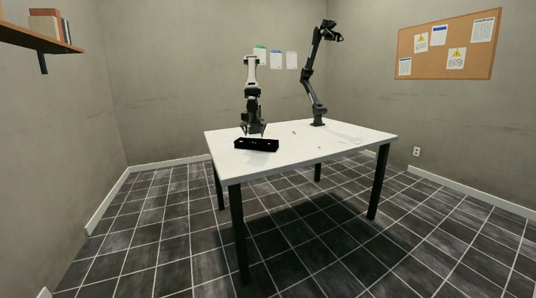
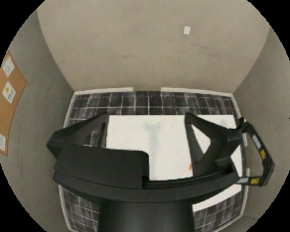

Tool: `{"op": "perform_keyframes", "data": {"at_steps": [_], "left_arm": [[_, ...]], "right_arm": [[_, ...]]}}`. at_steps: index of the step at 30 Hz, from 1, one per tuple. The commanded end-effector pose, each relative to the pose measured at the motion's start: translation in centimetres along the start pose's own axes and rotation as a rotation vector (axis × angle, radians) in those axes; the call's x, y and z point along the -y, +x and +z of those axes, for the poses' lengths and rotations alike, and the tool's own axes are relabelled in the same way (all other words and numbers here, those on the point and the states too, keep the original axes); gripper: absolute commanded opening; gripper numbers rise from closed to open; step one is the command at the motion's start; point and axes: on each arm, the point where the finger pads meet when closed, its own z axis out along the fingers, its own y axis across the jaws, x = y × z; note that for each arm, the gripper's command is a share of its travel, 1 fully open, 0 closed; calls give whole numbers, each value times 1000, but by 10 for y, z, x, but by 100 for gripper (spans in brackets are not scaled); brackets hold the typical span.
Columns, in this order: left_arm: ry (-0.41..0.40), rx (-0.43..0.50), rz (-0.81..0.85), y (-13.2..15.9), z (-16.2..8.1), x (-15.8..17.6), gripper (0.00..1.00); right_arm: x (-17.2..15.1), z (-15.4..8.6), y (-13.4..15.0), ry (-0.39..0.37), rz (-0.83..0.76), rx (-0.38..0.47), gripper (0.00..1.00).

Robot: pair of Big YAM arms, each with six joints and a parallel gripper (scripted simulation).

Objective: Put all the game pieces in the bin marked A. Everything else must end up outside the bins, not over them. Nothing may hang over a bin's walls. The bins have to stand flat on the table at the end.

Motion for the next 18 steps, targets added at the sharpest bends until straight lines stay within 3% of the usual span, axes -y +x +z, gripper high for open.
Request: {"op": "perform_keyframes", "data": {"at_steps": [1,3,15,18], "left_arm": [[-4,30,4,-6,-16,-2,100],[-4,30,4,-6,-16,-2,100],[-4,30,4,-6,-16,-2,100],[-4,30,4,-6,-16,-2,100]], "right_arm": [[-3,-34,-21,-20,15,61,100],[-3,-34,-21,-20,15,61,100],[-2,-138,-15,-22,12,66,100],[-2,-154,-16,-13,12,40,100]]}}
